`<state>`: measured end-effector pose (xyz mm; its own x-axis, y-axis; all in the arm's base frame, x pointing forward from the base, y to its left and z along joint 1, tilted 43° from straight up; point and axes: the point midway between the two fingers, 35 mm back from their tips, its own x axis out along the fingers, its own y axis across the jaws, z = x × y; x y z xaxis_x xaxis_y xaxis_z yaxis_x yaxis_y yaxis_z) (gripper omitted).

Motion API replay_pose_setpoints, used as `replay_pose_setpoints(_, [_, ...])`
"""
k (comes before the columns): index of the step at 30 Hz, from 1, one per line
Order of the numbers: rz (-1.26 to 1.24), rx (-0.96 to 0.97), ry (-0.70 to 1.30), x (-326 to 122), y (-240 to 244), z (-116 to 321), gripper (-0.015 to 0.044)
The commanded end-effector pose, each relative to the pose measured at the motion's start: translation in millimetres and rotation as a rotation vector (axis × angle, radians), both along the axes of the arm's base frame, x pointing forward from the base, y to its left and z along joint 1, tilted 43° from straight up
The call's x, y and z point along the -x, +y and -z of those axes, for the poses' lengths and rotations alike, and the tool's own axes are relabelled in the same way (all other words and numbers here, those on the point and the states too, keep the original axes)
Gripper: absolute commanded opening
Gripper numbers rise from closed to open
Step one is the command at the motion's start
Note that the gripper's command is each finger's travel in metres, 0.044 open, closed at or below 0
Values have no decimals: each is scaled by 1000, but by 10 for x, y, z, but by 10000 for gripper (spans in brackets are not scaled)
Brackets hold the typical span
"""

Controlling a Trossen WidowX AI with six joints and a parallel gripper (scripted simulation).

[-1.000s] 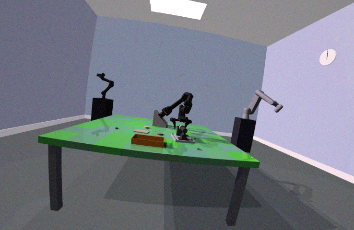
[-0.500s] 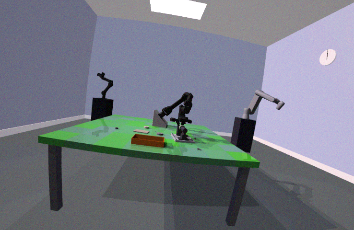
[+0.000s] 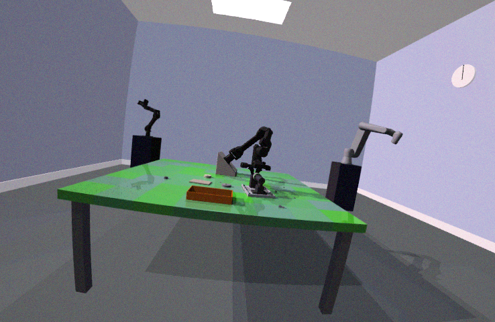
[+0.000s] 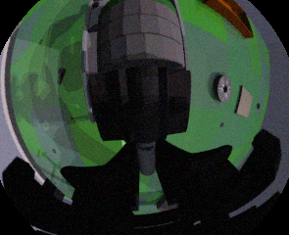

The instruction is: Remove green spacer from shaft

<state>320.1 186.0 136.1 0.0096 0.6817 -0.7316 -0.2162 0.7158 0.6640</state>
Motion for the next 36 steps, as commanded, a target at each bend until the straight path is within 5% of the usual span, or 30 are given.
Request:
replay_pose_setpoints(1, [0, 1, 4, 53, -4, -1, 0])
replay_pose_setpoints(36, [0, 1, 4, 106, -12, 7, 0])
